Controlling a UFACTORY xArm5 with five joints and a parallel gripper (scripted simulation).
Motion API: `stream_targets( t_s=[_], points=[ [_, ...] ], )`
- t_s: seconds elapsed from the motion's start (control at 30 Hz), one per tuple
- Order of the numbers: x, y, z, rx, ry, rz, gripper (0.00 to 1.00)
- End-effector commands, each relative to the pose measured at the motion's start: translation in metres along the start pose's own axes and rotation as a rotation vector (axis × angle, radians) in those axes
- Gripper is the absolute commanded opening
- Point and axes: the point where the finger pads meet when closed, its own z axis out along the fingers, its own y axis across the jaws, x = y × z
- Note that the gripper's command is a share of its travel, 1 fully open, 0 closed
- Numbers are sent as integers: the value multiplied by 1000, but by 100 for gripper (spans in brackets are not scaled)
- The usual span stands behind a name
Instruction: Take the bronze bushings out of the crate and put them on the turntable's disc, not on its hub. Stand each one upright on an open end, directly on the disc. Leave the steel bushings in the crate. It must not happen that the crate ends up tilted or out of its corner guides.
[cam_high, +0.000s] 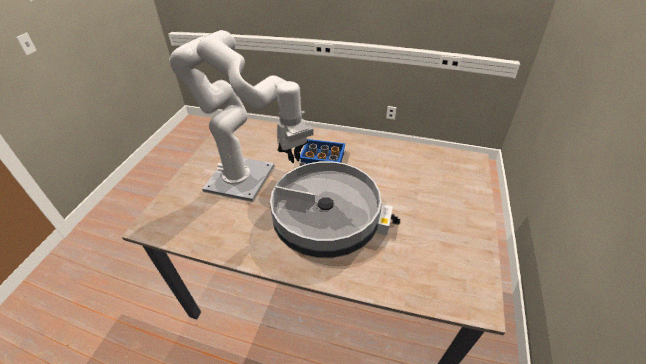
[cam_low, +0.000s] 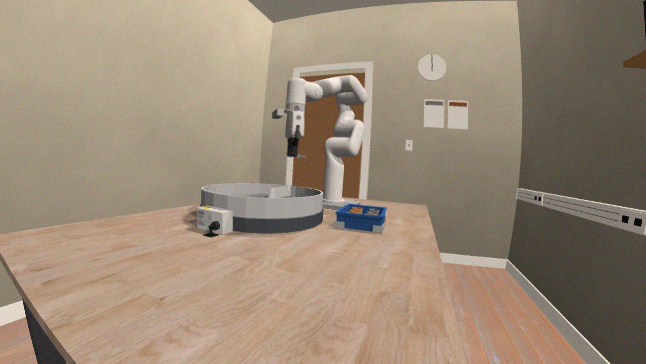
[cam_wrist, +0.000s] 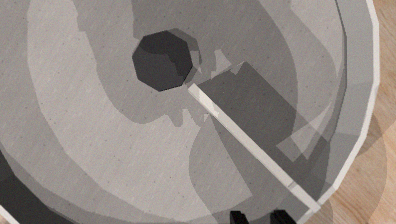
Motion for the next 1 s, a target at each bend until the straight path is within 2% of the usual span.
stream_targets(
  t_s=[0.0, 0.23, 0.27, 0.37, 0.47, 0.6, 0.67, 0.7, 0.97],
  points=[
    [1, 0, -1, 2, 3, 0, 17],
    [1, 0, -1, 2, 3, 0, 17],
    [0, -1, -1, 2, 3, 0, 48],
    [-12, -17, 6, 1, 3, 0, 48],
    [-48, -59, 24, 0, 4, 0, 48],
    [-72, -86, 36, -1, 7, 0, 48],
    [-72, -86, 36, -1, 7, 0, 48],
    [-92, -108, 46, 0, 8, 0, 48],
    [-143, -166, 70, 0, 9, 0, 48]
  ],
)
